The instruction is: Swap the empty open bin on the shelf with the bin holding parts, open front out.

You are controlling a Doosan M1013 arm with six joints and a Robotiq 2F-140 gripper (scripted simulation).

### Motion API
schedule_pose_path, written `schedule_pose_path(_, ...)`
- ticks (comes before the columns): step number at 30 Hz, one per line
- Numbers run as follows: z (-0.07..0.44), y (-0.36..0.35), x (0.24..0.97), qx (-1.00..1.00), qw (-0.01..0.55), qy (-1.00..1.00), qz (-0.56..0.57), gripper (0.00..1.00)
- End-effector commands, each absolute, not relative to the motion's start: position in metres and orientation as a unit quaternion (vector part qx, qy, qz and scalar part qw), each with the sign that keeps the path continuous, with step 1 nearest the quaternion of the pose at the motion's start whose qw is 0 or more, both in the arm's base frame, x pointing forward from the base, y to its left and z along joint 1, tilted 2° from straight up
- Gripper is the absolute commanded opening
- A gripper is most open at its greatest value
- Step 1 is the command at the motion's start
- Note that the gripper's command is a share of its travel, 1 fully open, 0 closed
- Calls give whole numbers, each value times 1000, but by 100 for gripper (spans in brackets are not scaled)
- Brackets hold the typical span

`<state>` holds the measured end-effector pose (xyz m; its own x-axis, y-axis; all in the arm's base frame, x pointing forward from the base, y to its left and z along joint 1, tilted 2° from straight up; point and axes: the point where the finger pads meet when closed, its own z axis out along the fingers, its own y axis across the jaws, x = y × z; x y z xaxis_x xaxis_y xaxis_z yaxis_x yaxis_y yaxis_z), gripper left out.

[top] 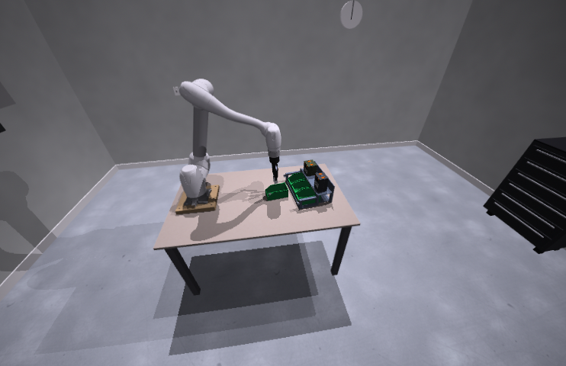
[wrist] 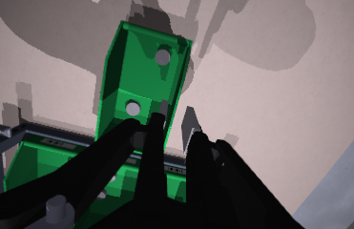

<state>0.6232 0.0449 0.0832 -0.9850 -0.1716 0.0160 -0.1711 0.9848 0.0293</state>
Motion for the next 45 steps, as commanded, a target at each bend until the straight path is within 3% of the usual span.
schedule_pose_path(1, 90, 45, 623, 86, 9, -996, -14, 24)
schedule_pose_path(45, 133, 44, 624, 86, 9, -996, -14, 24)
